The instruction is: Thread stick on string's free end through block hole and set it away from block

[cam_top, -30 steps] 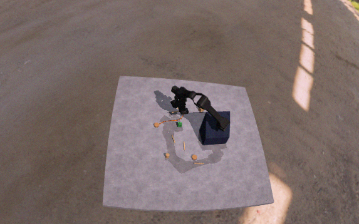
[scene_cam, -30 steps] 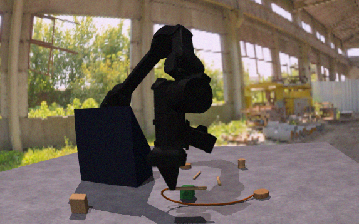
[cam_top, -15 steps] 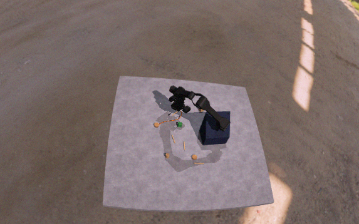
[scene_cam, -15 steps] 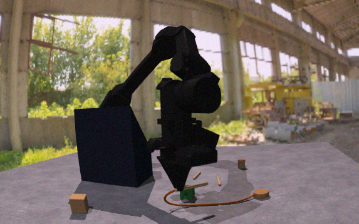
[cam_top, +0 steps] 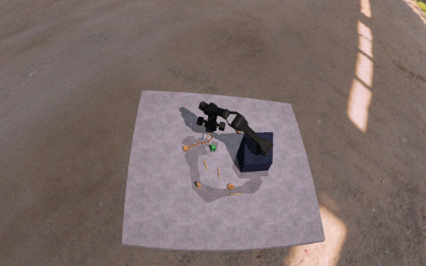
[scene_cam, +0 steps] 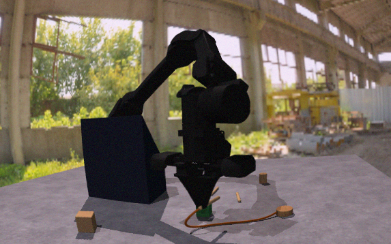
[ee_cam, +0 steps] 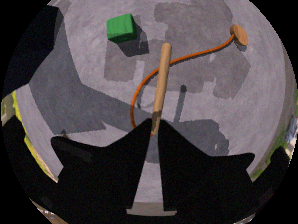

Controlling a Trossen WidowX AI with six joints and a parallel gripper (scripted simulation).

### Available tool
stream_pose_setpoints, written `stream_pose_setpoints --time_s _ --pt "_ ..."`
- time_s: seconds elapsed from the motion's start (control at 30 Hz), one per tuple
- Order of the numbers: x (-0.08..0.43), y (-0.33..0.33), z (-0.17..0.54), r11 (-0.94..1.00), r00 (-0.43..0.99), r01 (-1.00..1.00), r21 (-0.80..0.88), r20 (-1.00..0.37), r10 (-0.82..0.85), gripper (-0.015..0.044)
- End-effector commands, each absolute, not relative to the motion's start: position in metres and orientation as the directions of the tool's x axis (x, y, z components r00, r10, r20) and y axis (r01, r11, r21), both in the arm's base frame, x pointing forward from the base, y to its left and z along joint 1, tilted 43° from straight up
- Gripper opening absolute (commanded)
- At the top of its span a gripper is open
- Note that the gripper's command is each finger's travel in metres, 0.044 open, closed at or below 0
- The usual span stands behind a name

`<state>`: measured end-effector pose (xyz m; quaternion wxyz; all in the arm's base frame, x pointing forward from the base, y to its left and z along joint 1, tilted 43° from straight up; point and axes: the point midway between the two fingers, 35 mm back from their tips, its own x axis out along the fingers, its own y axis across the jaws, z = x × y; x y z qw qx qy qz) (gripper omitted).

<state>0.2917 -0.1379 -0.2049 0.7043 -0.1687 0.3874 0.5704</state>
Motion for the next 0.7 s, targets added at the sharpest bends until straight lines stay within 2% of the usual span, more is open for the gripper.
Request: stream_pose_setpoints --time_s 0.0,0.13,0.67 --pt "0.2975 -0.1385 -0.2045 0.177 0.054 -0.980 0.091 -0.736 0.675 0.0000" --pt "0.2998 -0.1387 -0.2047 0.112 0.054 -0.993 0.029 -0.736 0.675 0.0000" --pt "0.3000 -0.1474 -0.2117 0.112 0.055 -0.993 0.029 -0.737 0.674 0.0000"
